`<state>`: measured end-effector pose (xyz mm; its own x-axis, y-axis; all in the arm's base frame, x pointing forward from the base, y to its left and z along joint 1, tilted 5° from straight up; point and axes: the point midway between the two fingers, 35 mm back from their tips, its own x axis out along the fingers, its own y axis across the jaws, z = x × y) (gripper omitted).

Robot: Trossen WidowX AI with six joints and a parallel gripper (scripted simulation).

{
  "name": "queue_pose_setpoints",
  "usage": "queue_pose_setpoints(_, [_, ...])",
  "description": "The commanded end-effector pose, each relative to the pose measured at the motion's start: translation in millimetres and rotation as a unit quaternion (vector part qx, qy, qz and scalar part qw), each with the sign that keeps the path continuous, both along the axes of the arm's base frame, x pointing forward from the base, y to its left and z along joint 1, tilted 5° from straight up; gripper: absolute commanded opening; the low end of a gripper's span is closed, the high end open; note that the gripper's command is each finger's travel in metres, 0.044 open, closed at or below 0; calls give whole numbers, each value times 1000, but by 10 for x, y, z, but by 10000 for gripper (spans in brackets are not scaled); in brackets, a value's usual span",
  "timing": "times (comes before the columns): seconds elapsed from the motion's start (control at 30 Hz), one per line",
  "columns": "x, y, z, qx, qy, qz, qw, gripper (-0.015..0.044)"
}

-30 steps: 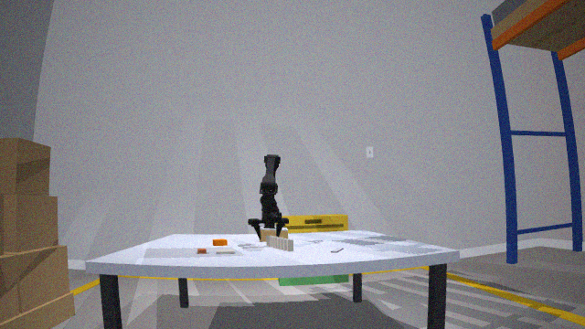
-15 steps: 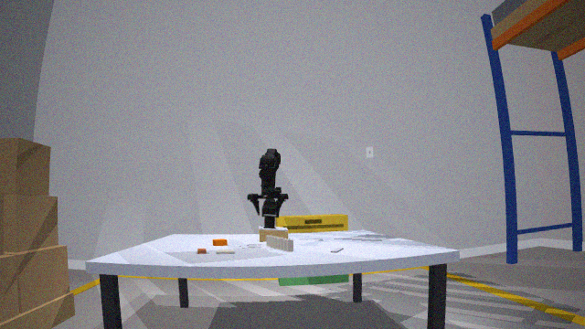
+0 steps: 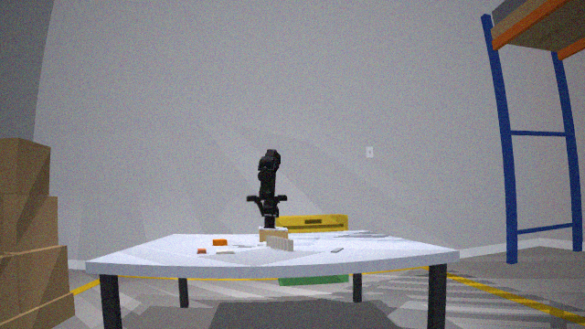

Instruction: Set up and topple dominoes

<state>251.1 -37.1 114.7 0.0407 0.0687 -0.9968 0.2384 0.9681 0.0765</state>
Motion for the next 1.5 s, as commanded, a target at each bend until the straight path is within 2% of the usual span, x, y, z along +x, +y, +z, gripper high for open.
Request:
queue_pose_setpoints(0.0, [-159, -25, -258, 15, 19, -323, 946, 99])
queue_pose_setpoints(0.13, [-256, -30, -414, 22, 32, -494, 869, 0])
queue_pose_setpoints(0.2, [-273, -31, -440, 23, 34, -521, 852, 0])
queue_pose_setpoints(1.47, [-273, -31, -440, 23, 34, -521, 852, 0])
